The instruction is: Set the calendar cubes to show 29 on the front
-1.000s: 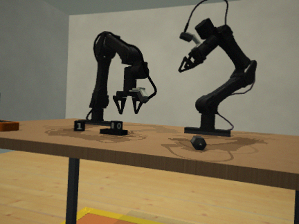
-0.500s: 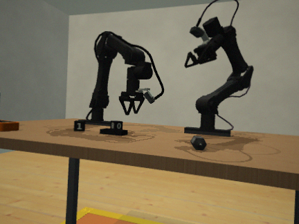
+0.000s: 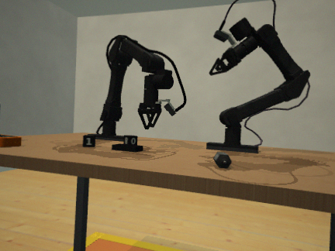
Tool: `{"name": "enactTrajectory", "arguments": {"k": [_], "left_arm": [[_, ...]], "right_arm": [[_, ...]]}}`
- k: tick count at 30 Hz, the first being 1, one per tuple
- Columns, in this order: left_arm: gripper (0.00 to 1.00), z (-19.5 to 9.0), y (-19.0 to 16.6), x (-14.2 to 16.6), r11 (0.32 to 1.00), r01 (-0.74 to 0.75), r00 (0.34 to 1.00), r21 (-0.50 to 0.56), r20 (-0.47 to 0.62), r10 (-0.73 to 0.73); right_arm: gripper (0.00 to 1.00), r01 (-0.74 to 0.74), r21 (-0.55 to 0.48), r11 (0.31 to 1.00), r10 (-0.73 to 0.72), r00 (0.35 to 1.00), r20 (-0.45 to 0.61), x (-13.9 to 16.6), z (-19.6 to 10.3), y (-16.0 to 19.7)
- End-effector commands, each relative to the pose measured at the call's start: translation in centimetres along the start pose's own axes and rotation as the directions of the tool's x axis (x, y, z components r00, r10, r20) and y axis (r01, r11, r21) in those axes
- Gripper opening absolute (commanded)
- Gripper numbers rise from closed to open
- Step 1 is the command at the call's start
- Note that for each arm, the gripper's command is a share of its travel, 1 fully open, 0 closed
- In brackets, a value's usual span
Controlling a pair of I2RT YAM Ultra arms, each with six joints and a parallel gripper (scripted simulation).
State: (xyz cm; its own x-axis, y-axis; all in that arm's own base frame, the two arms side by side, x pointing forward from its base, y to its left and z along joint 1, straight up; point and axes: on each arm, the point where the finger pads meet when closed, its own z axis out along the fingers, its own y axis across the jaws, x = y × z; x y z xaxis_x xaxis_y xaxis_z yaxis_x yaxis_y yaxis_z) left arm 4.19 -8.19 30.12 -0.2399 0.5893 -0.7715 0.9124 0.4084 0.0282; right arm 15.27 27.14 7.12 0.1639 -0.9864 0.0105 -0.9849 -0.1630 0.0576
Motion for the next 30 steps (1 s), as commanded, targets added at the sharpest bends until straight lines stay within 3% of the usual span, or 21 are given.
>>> {"name": "enactTrajectory", "arguments": {"k": [1,11,18,22,30], "left_arm": [[1.0,-1.1,0.0,-0.6,1.0,-0.009,0.999,0.024,0.046,0.008],[1.0,-1.1,-0.3,-0.7,0.998,-0.034,0.998,0.055,0.05,0.031],[1.0,-0.7,-0.7,-2.0,0.997,-0.042,0.995,0.064,0.098,0.036],[1.0,1.3,-1.2,-2.9,0.996,-0.046,0.991,0.072,0.133,0.036],[1.0,4.6,-1.6,-3.9,0.996,-0.049,0.982,0.075,0.185,0.034]], "right_arm": [[1.0,0.046,-0.001,0.999,-0.046,0.999,0.024,-0.9,-1.0,0.2],[1.0,0.049,0.001,0.999,-0.049,0.998,0.026,-0.9,-1.1,0.2],[1.0,-0.098,0.013,0.995,0.097,0.994,0.055,-0.9,-1.3,-0.2],[1.0,-0.336,-0.002,0.942,0.335,0.94,0.065,0.4,-1.0,-0.5],[1.0,-0.632,-0.019,0.775,0.631,0.772,0.078,2.2,-1.0,-0.8]]}}
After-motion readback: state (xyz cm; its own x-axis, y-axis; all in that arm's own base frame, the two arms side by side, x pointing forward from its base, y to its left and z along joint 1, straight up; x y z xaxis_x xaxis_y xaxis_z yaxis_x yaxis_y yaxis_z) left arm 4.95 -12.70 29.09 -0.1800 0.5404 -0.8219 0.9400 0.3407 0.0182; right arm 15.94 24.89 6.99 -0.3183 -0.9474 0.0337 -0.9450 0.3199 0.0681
